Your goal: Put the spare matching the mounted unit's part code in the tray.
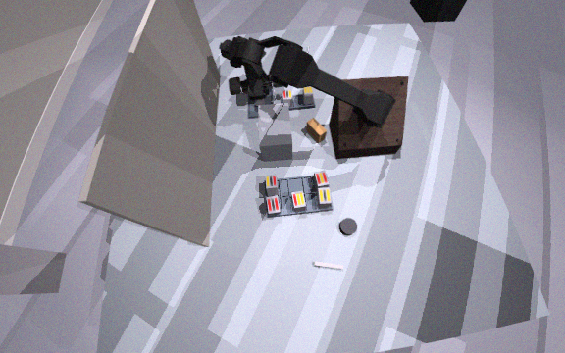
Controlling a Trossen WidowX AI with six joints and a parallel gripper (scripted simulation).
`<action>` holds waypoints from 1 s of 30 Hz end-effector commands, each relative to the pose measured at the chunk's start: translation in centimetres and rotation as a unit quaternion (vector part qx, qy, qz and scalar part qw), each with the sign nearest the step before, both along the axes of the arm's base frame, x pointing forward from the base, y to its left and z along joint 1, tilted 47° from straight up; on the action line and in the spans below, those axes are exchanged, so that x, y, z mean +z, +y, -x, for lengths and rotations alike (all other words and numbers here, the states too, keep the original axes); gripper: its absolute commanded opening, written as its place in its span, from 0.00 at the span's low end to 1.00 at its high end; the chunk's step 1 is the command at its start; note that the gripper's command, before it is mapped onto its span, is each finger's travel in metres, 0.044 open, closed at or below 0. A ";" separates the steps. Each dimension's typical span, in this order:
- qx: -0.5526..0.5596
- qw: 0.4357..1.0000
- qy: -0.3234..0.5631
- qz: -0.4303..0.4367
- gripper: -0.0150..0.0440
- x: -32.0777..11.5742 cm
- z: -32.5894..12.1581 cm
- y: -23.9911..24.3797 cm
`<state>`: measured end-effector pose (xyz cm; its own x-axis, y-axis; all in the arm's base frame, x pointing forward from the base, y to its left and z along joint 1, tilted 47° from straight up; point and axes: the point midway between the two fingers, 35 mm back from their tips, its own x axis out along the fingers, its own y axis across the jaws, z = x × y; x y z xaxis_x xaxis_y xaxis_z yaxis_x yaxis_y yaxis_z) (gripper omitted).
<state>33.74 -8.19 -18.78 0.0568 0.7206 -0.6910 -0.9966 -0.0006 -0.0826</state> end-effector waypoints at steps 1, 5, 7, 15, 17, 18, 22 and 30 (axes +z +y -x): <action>-0.003 1.000 0.003 -0.003 0.25 -0.4 0.2 0.4; 0.000 1.000 0.000 -0.001 0.30 -0.2 0.1 0.3; 0.000 1.000 0.000 -0.001 0.39 -0.2 0.1 0.3; 0.000 1.000 0.000 -0.001 0.74 -0.2 0.1 0.3; 0.000 1.000 0.000 -0.001 0.83 -0.2 0.1 0.3; 0.000 1.000 0.000 -0.001 0.88 -0.2 0.1 0.3; 0.000 1.000 0.000 0.000 1.00 -0.1 0.0 0.1; -0.003 1.000 0.004 -0.001 1.00 7.1 0.9 -7.5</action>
